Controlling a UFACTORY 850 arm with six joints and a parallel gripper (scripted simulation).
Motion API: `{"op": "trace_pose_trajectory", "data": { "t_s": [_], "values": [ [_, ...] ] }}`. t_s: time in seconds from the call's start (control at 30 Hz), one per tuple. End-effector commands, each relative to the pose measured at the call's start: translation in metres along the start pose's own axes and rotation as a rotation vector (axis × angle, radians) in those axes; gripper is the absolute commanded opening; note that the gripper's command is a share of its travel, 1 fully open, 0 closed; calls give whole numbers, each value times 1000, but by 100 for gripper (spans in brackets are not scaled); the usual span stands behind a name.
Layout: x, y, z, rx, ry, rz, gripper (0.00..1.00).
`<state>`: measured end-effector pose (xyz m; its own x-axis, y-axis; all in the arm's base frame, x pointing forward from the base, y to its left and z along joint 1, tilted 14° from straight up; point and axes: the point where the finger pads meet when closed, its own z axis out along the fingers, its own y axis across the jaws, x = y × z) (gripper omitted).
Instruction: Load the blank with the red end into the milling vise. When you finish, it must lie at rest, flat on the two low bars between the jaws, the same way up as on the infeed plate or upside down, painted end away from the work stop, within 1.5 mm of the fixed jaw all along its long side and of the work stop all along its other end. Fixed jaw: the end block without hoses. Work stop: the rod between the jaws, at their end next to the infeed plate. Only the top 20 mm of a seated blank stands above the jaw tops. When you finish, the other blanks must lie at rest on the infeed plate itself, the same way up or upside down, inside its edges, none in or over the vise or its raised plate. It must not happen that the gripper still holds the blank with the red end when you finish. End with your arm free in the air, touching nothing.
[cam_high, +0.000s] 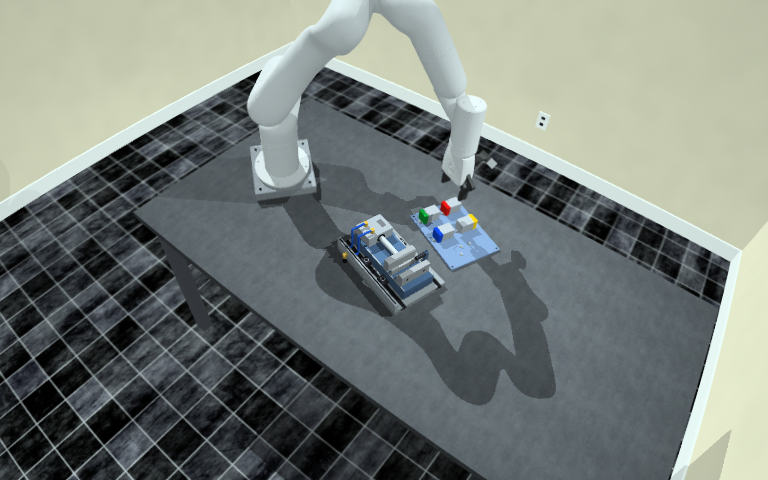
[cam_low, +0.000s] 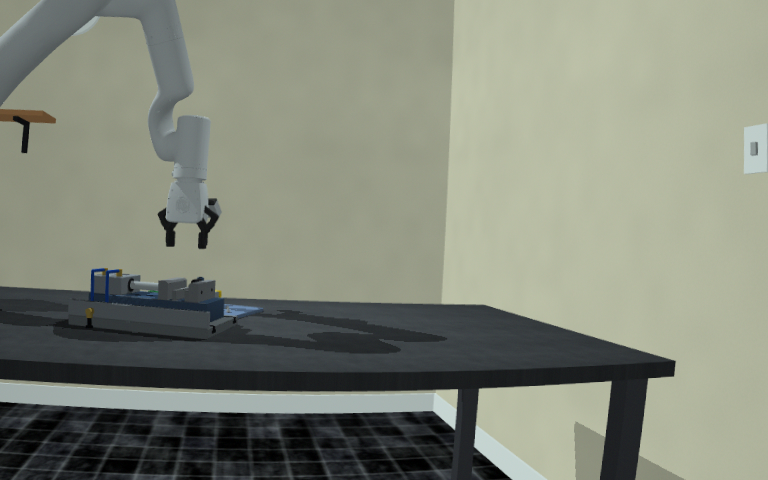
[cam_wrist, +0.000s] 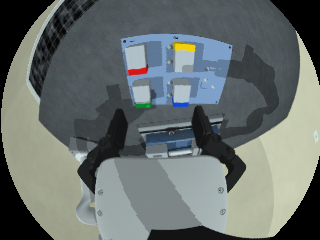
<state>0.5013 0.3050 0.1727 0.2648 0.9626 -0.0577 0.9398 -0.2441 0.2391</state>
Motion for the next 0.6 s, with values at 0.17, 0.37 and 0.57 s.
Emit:
{"op": "trace_pose_trajectory", "data": {
  "t_s": [0.17, 0.37, 0.57],
  "values": [
    [-50, 1, 0, -1, 1, 1, 100],
    [-50, 1, 0, -1, 1, 1, 100],
    [-49, 1, 0, -1, 1, 0, 100]
  ]
}}
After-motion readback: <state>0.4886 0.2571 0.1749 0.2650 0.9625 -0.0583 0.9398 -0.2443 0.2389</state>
